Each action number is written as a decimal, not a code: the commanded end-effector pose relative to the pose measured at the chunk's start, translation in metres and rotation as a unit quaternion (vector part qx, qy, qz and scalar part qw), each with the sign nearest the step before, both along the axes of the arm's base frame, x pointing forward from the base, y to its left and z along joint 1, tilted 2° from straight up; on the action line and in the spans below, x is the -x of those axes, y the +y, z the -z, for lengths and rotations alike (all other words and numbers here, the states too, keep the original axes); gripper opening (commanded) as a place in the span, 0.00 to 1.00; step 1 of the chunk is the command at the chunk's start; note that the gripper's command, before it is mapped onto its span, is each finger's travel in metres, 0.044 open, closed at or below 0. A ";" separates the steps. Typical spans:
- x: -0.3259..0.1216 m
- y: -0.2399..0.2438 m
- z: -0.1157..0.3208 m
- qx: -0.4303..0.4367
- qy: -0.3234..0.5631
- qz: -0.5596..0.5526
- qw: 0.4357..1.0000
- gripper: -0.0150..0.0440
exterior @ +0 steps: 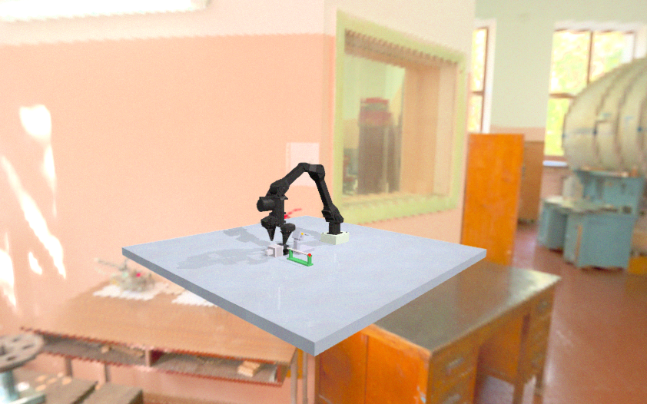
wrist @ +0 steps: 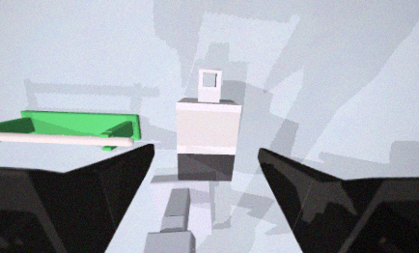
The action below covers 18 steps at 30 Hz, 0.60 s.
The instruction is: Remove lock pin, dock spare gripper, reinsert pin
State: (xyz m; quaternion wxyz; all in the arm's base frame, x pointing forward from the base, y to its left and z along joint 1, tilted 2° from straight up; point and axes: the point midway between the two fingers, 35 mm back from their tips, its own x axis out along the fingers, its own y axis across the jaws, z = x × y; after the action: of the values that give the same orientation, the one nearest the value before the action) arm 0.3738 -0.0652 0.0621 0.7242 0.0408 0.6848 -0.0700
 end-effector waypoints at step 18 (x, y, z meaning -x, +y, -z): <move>-0.001 -0.001 0.037 -0.001 0.003 -0.003 1.000 1.00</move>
State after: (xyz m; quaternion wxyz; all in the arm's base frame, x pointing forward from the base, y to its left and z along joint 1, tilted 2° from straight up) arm 0.3750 -0.0665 0.0316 0.7231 0.0396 0.6861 -0.0688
